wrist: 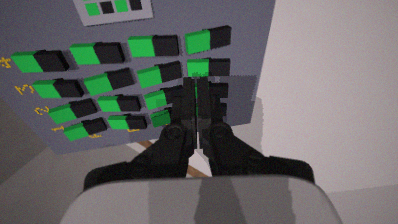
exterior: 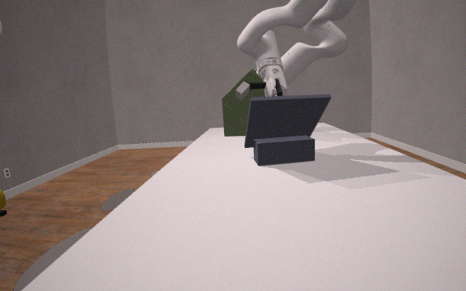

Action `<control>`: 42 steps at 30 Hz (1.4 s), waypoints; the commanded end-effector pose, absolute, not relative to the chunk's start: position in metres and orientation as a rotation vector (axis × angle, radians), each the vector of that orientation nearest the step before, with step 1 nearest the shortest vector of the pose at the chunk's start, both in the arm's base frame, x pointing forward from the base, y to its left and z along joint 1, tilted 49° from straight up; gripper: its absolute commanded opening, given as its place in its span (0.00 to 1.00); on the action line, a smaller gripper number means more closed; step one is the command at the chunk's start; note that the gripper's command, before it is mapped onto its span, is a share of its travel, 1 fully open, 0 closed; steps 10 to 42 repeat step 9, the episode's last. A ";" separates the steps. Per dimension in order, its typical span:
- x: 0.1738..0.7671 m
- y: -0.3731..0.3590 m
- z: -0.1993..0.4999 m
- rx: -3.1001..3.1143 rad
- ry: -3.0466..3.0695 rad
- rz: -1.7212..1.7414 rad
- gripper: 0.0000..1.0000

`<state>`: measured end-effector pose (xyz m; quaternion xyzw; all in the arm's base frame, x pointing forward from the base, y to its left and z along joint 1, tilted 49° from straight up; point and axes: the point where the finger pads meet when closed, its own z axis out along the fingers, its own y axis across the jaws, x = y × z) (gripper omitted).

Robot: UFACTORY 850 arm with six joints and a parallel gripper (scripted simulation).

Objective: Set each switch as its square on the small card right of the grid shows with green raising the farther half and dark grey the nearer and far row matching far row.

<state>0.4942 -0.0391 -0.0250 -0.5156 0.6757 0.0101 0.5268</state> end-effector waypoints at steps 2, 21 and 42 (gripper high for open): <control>0.493 -0.041 -0.024 -1.232 1.615 0.023 0.00; 0.486 -0.046 -0.019 -1.232 1.615 0.023 0.00; 0.486 -0.046 -0.019 -1.232 1.615 0.023 0.00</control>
